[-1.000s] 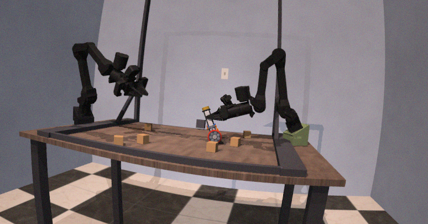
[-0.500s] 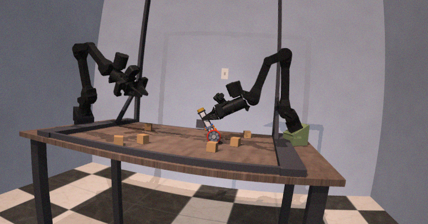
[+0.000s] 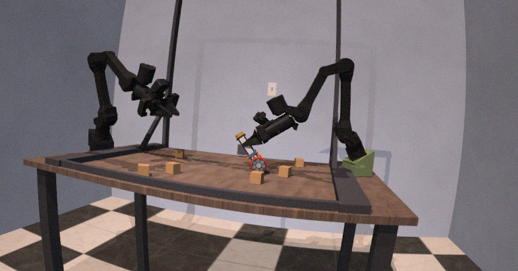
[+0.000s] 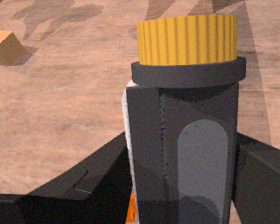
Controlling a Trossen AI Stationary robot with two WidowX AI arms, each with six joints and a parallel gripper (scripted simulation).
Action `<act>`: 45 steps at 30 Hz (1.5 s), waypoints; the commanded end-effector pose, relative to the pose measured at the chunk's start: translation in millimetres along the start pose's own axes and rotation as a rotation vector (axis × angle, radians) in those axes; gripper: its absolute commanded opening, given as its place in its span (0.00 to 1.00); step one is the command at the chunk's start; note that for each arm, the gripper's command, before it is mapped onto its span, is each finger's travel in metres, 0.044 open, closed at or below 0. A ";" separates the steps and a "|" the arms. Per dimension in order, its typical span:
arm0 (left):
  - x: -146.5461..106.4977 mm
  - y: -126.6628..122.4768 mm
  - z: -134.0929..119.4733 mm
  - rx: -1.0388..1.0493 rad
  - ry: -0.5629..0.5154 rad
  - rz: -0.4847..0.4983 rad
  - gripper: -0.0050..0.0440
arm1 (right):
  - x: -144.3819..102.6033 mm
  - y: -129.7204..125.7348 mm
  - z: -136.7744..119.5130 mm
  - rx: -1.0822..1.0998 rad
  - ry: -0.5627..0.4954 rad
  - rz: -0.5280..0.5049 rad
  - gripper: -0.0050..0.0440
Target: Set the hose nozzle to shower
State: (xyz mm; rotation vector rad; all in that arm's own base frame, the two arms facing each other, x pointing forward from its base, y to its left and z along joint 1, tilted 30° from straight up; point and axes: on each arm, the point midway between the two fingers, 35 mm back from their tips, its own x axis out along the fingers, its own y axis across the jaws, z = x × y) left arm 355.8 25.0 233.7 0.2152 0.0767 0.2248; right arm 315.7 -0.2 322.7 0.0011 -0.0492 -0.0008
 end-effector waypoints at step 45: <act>47.9 4.8 31.1 -0.017 0.368 0.014 0.45 | -1.8 -0.6 7.0 0.004 -0.020 -0.005 0.46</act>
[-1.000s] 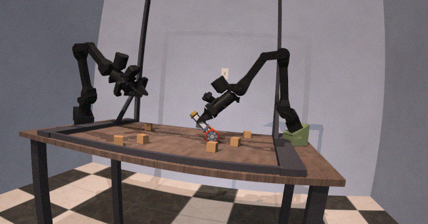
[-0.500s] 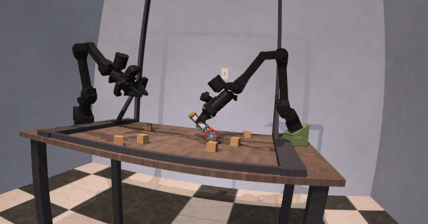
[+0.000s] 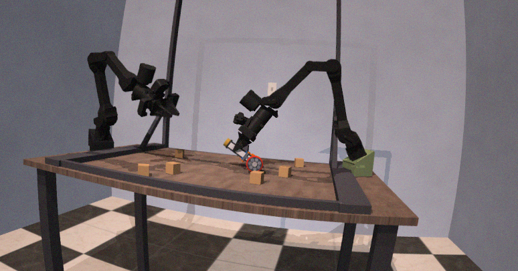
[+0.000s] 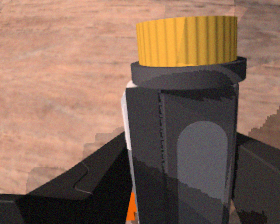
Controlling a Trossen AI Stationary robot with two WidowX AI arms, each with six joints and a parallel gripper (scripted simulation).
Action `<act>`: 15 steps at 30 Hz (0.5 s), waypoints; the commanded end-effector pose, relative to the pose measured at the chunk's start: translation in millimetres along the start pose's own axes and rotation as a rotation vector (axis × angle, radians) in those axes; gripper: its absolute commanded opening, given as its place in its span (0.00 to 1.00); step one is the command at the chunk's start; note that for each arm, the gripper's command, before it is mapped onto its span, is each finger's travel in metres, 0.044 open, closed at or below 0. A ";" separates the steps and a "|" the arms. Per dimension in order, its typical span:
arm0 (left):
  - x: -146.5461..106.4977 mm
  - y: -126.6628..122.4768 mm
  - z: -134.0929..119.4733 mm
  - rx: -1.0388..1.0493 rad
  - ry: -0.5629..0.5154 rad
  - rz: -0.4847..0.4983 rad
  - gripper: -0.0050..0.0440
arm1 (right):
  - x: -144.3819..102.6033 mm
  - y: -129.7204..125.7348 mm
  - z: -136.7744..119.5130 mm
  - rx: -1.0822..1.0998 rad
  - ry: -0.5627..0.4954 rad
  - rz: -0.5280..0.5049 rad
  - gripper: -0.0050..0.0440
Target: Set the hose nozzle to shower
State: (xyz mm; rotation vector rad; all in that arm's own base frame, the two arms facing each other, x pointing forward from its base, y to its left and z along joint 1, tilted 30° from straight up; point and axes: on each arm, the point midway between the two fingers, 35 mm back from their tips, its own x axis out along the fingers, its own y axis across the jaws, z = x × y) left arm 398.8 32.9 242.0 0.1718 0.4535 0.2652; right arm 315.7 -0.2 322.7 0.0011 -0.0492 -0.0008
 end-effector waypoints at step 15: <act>2.2 4.5 21.4 -0.018 0.044 0.009 0.45 | -1.8 -0.6 7.0 0.004 -0.020 -0.005 0.46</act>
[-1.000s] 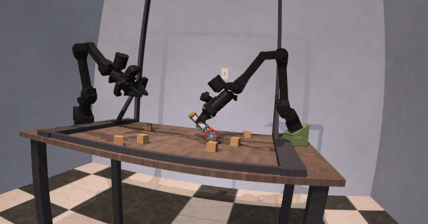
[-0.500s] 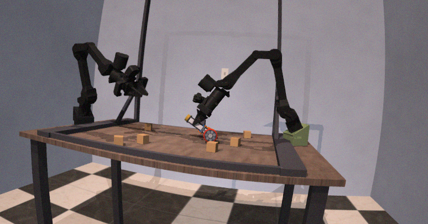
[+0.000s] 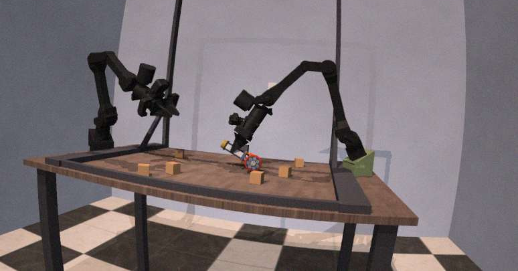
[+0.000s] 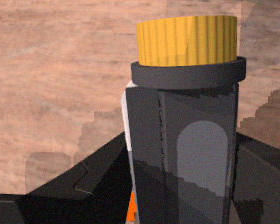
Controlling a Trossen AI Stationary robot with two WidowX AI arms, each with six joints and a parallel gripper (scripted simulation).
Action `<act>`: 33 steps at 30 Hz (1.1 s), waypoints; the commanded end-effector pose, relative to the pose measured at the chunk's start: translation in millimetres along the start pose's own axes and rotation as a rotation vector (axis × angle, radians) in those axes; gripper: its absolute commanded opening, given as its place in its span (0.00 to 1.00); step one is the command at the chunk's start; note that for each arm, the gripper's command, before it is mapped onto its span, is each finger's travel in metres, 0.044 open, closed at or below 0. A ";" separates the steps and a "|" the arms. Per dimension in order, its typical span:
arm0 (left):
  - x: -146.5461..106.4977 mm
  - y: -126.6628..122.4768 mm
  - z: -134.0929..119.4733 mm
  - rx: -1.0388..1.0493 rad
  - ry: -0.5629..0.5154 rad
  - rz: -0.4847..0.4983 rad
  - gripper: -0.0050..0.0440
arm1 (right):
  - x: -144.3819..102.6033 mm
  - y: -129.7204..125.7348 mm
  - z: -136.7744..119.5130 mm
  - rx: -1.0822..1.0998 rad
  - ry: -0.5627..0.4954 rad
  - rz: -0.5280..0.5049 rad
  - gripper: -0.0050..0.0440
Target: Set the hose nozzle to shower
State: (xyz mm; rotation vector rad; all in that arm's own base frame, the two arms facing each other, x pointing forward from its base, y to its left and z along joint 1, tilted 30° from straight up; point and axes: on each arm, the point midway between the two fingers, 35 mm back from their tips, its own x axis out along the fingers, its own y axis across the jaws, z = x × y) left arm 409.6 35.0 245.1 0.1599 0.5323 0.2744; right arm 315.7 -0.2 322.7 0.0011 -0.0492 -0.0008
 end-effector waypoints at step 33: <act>25.8 3.9 24.2 -0.016 0.292 0.004 0.45 | -1.8 -0.6 7.0 0.004 -0.020 -0.005 0.46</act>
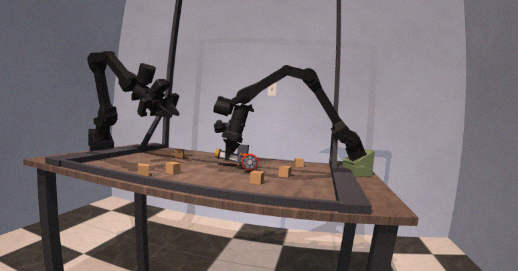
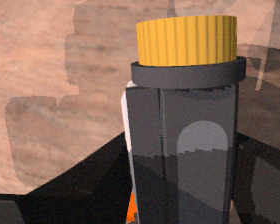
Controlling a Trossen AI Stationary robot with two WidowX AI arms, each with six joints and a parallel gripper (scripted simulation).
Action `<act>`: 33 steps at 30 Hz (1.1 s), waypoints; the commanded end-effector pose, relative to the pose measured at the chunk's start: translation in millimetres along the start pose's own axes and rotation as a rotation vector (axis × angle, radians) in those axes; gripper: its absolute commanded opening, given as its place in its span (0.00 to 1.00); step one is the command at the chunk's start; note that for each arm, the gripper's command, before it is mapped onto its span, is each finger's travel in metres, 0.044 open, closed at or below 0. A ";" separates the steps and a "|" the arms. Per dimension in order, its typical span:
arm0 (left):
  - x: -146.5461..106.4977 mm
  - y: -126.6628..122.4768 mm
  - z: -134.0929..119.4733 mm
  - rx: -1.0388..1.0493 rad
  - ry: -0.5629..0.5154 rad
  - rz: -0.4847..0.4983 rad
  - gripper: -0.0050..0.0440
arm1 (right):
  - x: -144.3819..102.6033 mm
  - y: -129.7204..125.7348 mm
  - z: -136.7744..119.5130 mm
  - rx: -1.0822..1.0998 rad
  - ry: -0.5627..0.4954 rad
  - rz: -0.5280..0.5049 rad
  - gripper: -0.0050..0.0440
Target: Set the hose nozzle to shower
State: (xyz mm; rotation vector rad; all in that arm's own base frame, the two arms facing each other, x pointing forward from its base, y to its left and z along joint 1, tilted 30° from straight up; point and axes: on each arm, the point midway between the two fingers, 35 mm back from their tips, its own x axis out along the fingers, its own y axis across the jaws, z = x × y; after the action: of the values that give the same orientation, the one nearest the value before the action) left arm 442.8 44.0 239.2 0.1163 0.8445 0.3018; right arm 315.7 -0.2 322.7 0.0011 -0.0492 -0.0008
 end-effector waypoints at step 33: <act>8.3 3.8 18.0 -0.014 0.184 0.002 0.58 | -1.8 -0.6 7.0 0.004 -0.020 -0.005 0.46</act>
State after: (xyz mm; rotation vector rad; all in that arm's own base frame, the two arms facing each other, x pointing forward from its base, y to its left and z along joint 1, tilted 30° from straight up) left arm 462.5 50.5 234.1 0.0856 1.0524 0.3200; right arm 315.7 -0.2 322.7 0.0011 -0.0492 -0.0008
